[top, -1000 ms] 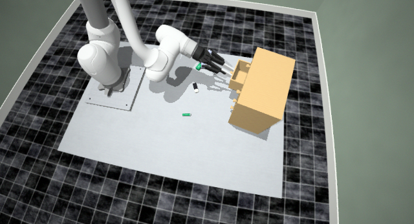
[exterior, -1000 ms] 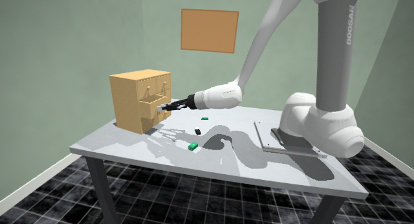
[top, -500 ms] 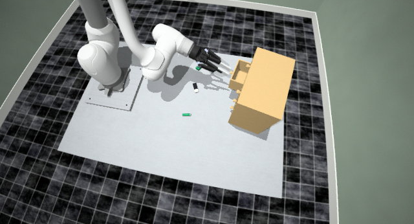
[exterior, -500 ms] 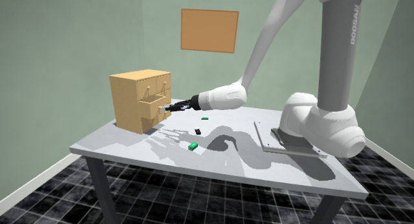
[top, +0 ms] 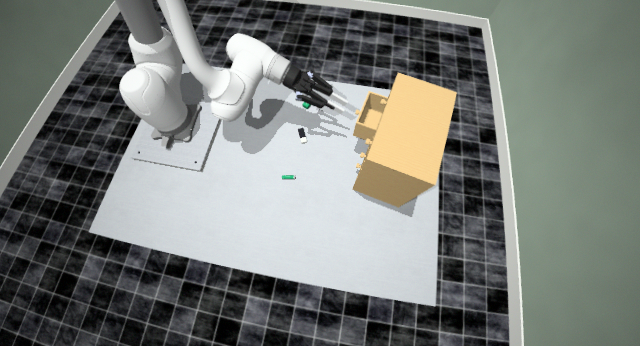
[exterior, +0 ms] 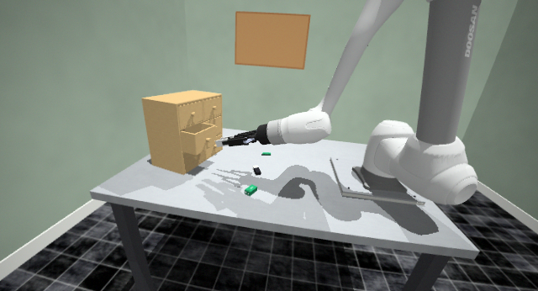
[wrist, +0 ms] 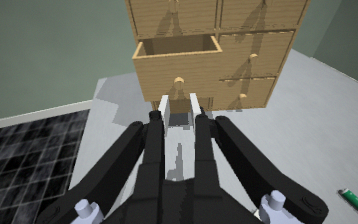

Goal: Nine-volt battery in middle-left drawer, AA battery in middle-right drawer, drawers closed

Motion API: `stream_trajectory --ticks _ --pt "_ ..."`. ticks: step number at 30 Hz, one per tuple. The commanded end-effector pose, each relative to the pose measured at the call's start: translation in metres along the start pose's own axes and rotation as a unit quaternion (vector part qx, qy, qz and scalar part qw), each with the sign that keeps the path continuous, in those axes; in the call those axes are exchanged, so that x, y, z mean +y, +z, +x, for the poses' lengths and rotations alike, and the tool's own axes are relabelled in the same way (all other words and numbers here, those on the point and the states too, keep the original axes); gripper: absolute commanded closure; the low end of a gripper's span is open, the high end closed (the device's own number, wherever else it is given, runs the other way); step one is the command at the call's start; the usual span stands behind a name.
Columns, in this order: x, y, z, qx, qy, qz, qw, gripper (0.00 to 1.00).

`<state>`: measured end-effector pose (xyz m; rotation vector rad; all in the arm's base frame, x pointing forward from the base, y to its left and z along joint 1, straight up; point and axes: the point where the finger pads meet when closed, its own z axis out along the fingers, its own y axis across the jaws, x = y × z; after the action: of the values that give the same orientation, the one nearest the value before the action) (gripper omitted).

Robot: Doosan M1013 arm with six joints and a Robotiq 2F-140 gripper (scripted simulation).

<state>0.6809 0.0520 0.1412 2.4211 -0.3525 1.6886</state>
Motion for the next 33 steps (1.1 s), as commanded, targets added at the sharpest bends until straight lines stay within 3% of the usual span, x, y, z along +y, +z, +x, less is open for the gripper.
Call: stream_trajectory --ticks 1,11,24,33 --pt "0.000 -0.002 0.000 0.000 0.000 0.000 1.000 0.80" --pt "0.000 -0.046 0.001 0.000 0.000 0.000 1.000 0.80" --pt "0.000 -0.049 0.002 -0.005 0.000 0.000 1.000 0.80" --pt "0.000 -0.056 0.005 -0.036 0.000 -0.001 0.999 0.80"
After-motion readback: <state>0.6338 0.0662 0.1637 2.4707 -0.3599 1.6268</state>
